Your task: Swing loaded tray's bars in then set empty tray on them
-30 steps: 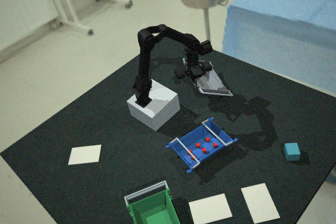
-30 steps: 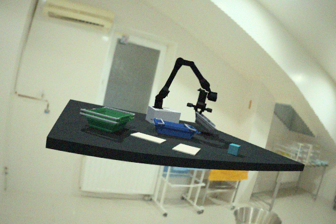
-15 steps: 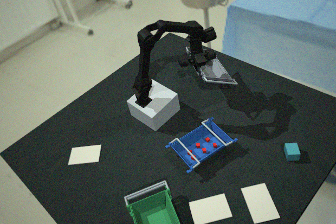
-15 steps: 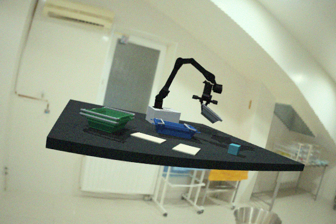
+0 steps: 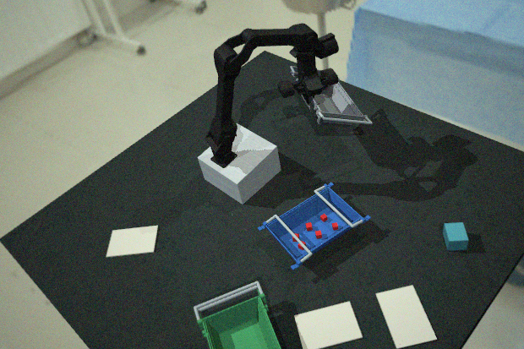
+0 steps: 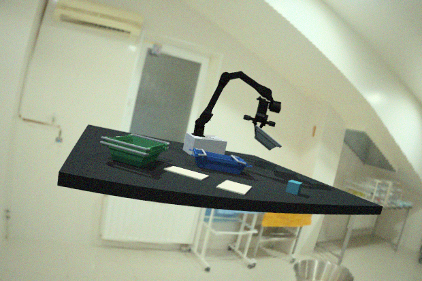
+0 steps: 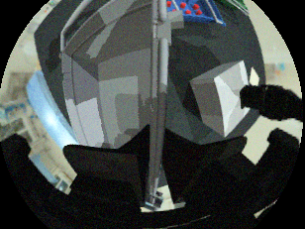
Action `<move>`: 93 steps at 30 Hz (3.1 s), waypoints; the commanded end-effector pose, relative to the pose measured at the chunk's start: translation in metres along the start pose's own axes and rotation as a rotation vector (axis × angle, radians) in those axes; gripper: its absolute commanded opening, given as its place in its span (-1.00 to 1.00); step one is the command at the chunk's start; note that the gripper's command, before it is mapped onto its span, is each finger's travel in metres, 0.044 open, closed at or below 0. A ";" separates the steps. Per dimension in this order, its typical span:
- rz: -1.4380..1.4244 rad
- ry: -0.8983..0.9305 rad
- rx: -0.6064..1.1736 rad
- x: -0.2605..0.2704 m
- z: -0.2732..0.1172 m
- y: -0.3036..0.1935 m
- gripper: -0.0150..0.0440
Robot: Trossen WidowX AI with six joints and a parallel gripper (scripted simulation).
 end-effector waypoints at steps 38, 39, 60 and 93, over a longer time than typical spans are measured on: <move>0.272 0.021 0.017 0.016 -0.007 0.081 -0.49; 0.285 0.021 0.017 0.016 -0.007 0.085 -0.49; 0.557 0.023 0.018 0.009 -0.006 0.169 -0.49; 0.984 0.024 0.007 -0.042 -0.006 0.288 -0.49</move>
Point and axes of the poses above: the point midway between the two fingers, 35 mm back from their tips, its own z axis out along the fingers, its own x axis across the jaws, y = z × x, the point moved 10 cm from there along -z, back along the fingers, and after that the axes turned 8 degrees about z, right-handed, at the moved point
